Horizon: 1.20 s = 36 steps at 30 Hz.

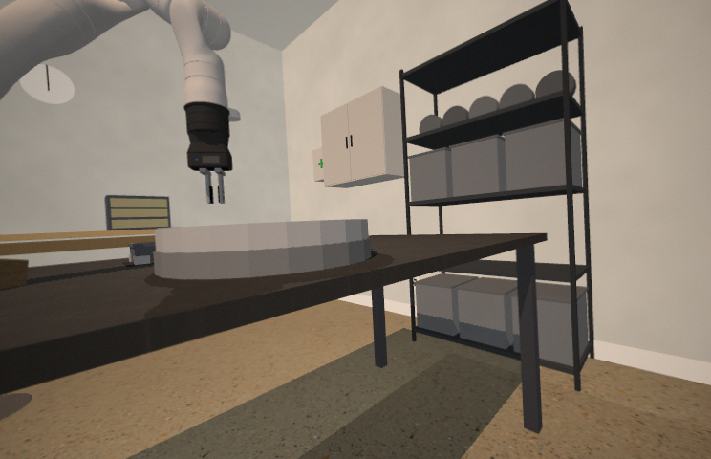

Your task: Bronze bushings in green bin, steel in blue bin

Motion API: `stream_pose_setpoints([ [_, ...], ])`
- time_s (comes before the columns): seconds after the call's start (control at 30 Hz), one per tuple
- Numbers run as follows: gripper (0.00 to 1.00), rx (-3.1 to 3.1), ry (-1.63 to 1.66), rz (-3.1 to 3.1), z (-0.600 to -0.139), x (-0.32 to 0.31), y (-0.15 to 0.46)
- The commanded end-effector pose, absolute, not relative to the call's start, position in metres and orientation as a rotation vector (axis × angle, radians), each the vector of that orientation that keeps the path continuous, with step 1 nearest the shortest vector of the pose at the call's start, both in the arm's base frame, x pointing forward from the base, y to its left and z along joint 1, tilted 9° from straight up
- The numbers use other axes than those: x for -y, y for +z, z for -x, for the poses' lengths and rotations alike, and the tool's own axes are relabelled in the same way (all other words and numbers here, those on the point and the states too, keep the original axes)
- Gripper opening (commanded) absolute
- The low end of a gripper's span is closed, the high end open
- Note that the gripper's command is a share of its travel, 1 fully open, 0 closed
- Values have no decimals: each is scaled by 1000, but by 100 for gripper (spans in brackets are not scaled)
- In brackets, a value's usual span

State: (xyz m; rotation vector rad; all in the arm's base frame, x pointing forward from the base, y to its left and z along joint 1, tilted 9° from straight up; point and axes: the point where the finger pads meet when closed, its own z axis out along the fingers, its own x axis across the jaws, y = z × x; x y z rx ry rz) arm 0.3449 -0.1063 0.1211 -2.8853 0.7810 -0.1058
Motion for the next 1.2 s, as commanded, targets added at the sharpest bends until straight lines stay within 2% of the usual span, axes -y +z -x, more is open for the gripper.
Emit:
stream_pose_setpoints([
  [0.0,40,-781,-108,2885,-345,107,122],
  [0.53,40,-781,-108,2885,-345,107,122],
  [1.17,40,-785,-106,2885,-348,104,89],
])
